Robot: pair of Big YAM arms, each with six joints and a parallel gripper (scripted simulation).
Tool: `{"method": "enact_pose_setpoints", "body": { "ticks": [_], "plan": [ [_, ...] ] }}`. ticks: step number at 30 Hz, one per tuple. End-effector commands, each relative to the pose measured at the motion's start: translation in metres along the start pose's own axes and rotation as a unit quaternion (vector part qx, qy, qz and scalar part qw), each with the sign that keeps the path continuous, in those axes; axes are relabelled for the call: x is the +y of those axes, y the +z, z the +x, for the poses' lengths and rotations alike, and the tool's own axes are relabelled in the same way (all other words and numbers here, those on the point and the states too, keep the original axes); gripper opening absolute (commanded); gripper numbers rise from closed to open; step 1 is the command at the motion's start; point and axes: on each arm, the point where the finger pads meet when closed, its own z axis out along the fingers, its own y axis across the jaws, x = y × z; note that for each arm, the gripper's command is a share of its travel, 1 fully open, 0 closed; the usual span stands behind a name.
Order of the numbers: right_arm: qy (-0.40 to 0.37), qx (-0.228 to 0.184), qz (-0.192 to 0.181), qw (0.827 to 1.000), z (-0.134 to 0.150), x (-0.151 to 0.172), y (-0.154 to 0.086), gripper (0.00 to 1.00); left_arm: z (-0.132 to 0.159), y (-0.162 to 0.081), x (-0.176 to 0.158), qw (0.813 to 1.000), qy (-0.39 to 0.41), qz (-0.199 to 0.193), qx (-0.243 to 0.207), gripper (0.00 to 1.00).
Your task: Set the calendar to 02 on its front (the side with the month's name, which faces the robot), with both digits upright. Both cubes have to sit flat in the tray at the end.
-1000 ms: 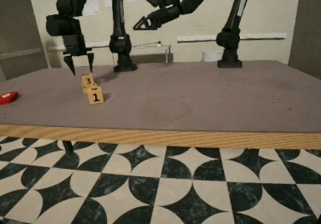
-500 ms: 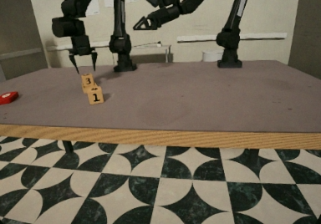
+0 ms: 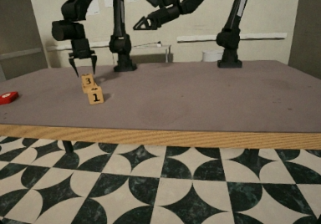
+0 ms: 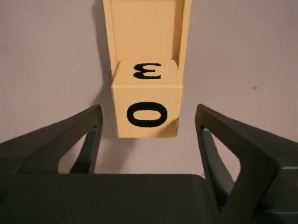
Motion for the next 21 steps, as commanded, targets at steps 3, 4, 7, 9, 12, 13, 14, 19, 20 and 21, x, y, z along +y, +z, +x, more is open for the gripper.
{"method": "enact_pose_setpoints", "body": {
  "ticks": [3,4,7,9,12,13,14,19,20,21],
  "plan": [
    [-0.002,0.002,-0.002,1.000,0.001,0.000,0.012,0.69,-0.016,0.002,0.001,1.000,0.002,0.000,-0.016,1.00],
    [-0.002,0.004,-0.004,1.000,0.003,0.001,0.015,0.69,-0.016,0.002,0.001,1.000,0.002,0.000,-0.016,1.00],
    [-0.002,-0.003,0.003,1.000,-0.004,-0.006,0.014,0.69,-0.016,0.002,0.001,1.000,0.002,0.000,-0.016,1.00],
    [-0.002,0.004,-0.004,1.000,0.003,0.002,0.023,0.69,-0.016,0.002,0.001,1.000,0.002,0.000,-0.016,1.00],
    [-0.002,-0.002,0.003,1.000,-0.003,-0.005,0.020,0.69,-0.016,0.002,0.001,1.000,0.002,0.000,-0.016,1.00],
    [-0.002,-0.002,0.003,1.000,-0.003,-0.005,0.020,0.69,-0.016,0.002,0.001,1.000,0.002,0.000,-0.016,1.00],
    [-0.002,-0.007,0.007,1.000,-0.005,-0.006,0.018,0.69,-0.016,0.002,0.001,1.000,0.002,0.000,-0.016,1.00],
    [-0.002,-0.003,0.003,1.000,-0.004,-0.005,0.029,0.69,-0.016,0.002,0.001,1.000,0.002,0.000,-0.016,1.00],
    [-0.002,-0.003,0.003,1.000,-0.004,-0.005,0.029,0.60,-0.016,0.002,0.001,1.000,0.002,0.000,-0.016,1.00],
    [-0.002,-0.003,0.003,1.000,-0.004,-0.005,0.029,0.60,-0.016,0.002,0.001,1.000,0.002,0.000,-0.016,1.00]
  ]
}}
